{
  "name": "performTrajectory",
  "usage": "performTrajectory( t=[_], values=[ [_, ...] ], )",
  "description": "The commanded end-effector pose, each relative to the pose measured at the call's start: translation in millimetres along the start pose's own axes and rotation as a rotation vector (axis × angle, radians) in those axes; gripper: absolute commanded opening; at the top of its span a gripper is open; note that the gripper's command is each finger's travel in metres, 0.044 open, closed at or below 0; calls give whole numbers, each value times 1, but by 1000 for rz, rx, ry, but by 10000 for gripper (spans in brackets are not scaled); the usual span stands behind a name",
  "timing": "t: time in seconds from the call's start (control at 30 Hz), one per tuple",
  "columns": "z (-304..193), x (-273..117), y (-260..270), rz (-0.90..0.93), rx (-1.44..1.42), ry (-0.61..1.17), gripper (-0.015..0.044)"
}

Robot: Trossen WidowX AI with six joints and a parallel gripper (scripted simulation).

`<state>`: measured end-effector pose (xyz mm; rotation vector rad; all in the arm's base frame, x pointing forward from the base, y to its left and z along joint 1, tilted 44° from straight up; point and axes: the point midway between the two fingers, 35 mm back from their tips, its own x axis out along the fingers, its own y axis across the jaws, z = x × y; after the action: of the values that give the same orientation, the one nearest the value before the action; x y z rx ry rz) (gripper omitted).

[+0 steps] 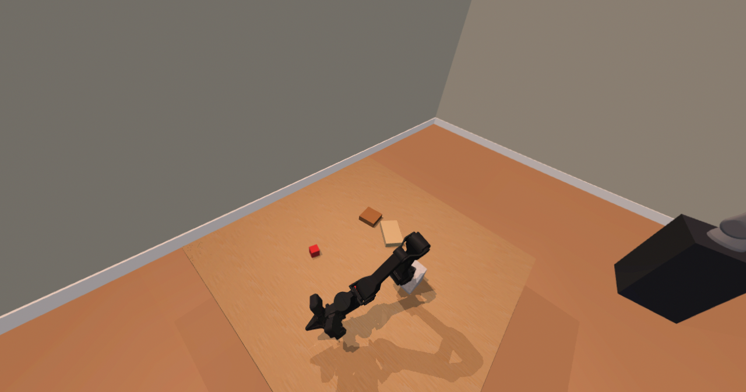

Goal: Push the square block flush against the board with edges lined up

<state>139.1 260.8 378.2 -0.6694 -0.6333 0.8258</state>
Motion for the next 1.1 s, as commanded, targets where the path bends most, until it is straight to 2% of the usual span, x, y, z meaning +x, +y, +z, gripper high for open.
performTrajectory(
  t=[0.0, 0.27, 0.5, 0.8, 1.07],
  values=[
    [-36, 8, 3, 31, -56, 120, 0],
    [-112, 21, 6, 123, -140, 357, 0],
    [-185, 16, 5, 216, -154, 570, 0],
    [-269, -12, 2, 315, -89, 813, 0],
    [-340, -58, -3, 397, 8, 1016, 0]
  ],
)
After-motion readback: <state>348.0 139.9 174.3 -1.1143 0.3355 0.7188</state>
